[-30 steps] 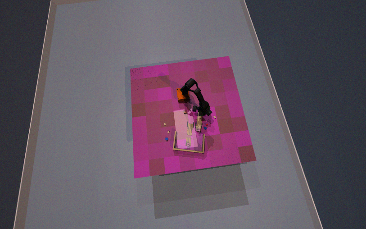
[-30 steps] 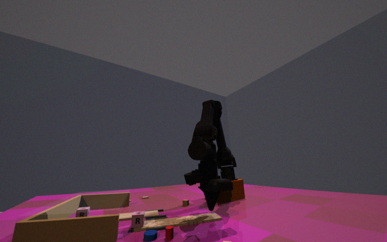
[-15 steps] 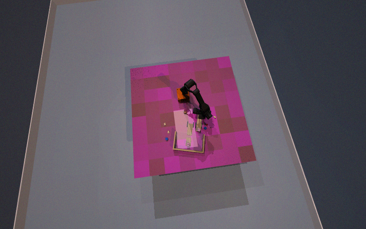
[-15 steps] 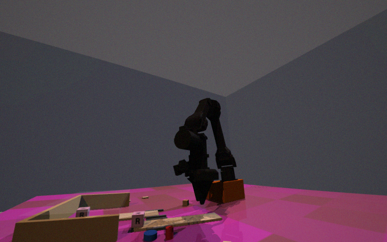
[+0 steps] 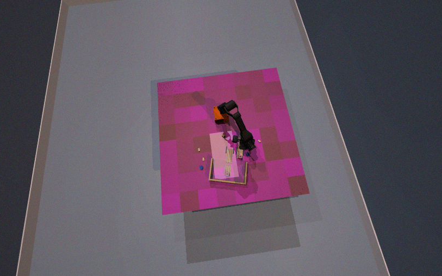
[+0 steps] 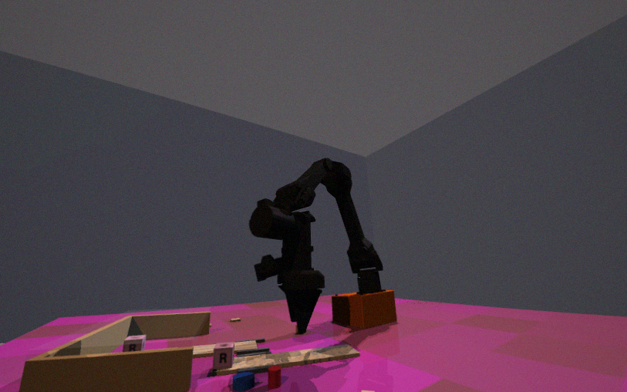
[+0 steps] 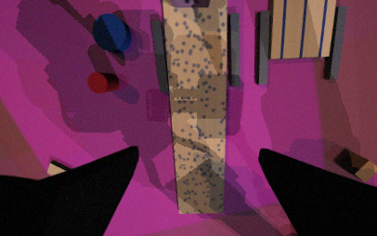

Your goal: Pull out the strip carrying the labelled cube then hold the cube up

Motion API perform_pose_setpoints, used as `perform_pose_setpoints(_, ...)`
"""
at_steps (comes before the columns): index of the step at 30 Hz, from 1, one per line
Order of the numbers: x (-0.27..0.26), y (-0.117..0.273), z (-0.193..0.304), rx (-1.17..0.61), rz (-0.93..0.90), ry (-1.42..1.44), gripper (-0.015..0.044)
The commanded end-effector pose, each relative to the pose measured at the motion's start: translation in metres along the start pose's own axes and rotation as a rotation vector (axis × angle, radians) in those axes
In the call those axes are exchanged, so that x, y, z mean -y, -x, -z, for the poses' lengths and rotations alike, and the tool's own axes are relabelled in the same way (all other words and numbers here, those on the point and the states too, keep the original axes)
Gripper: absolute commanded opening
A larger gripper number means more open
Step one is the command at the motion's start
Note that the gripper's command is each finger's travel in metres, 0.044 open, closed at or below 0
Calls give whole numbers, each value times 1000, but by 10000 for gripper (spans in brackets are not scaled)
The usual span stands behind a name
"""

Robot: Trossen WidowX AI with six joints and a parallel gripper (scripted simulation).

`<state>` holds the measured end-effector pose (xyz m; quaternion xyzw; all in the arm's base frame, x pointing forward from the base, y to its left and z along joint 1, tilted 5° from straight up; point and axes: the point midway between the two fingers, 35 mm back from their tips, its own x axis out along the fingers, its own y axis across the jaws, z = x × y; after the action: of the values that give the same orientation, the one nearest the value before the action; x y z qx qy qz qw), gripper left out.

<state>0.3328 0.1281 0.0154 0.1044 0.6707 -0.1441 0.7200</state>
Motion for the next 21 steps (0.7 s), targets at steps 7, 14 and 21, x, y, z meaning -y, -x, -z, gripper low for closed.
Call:
perform_pose_setpoints(7, -2, 5, -37, 1, 2, 2, 440)
perform_pose_setpoints(14, -3, 8, -61, 3, 2, 2, 440)
perform_pose_setpoints(21, -5, 11, -86, 6, 2, 2, 440)
